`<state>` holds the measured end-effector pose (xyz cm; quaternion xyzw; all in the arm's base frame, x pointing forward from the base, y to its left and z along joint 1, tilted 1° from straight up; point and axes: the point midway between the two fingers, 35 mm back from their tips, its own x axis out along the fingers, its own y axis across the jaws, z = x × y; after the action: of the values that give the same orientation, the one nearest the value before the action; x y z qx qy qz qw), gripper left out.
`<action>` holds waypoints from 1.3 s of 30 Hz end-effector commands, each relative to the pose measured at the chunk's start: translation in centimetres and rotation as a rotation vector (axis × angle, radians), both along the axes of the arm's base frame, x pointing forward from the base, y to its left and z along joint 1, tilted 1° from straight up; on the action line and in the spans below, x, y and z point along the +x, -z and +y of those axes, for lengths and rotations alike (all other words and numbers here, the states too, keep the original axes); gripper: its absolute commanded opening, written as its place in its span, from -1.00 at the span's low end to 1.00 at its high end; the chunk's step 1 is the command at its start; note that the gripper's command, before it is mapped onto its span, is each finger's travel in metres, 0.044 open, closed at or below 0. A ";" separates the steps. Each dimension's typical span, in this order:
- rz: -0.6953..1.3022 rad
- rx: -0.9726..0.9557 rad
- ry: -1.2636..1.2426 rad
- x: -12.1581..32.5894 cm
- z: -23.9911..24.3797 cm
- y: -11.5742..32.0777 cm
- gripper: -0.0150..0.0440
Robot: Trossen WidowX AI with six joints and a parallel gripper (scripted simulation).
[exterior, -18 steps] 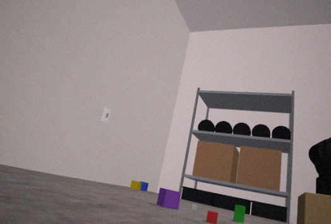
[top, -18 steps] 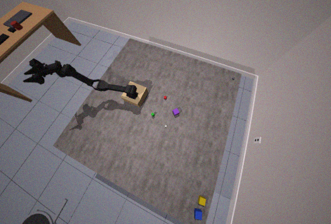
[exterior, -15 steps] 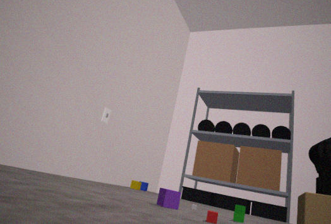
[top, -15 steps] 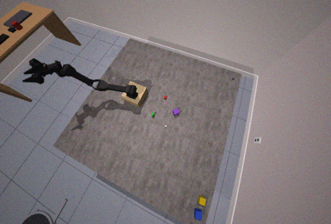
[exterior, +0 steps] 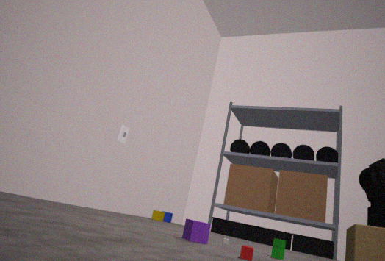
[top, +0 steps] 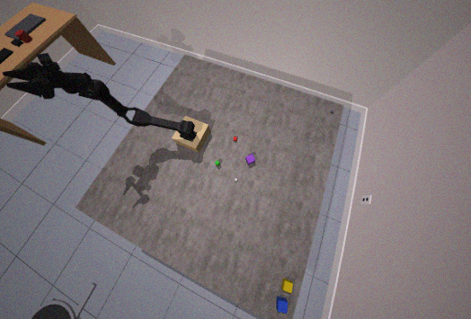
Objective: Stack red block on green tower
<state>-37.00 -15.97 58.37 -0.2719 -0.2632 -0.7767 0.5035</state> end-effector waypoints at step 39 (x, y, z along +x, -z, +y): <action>1.166 0.008 -1.443 68.3 21.3 9.5 1.00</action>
<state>28.18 3.70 53.39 -0.4094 -0.1284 -0.0696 0.9006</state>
